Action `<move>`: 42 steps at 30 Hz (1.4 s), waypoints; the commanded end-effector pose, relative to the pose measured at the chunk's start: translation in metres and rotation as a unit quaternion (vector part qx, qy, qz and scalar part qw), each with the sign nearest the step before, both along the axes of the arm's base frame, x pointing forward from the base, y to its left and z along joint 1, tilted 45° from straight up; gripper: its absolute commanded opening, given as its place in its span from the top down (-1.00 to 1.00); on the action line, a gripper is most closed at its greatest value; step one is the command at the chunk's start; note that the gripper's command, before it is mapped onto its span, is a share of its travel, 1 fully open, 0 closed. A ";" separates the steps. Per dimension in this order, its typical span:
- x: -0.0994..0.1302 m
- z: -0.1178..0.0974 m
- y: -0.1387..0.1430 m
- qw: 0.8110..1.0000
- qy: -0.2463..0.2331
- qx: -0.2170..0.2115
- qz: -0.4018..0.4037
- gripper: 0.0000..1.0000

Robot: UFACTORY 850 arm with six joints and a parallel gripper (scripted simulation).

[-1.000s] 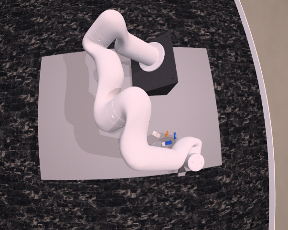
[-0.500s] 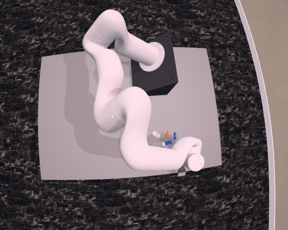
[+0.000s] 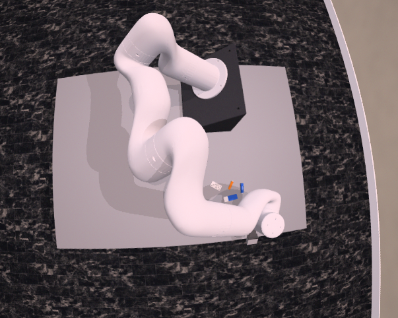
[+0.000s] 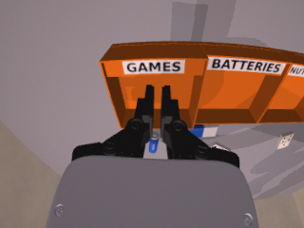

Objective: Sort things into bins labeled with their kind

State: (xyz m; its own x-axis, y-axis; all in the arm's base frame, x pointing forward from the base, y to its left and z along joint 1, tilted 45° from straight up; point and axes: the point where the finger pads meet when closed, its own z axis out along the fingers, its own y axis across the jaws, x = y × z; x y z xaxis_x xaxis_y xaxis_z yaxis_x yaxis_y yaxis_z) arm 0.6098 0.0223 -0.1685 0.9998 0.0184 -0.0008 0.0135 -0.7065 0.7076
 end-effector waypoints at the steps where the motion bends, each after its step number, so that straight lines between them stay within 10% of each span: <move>1: 0.001 0.003 0.004 1.000 -0.001 0.000 0.000 0.85; 17: 0.000 0.026 0.027 1.000 -0.001 0.000 0.000 0.85; 35: -0.001 0.120 0.120 1.000 -0.001 0.000 0.000 0.85; 42: -0.001 0.120 0.120 1.000 -0.001 0.000 0.000 0.85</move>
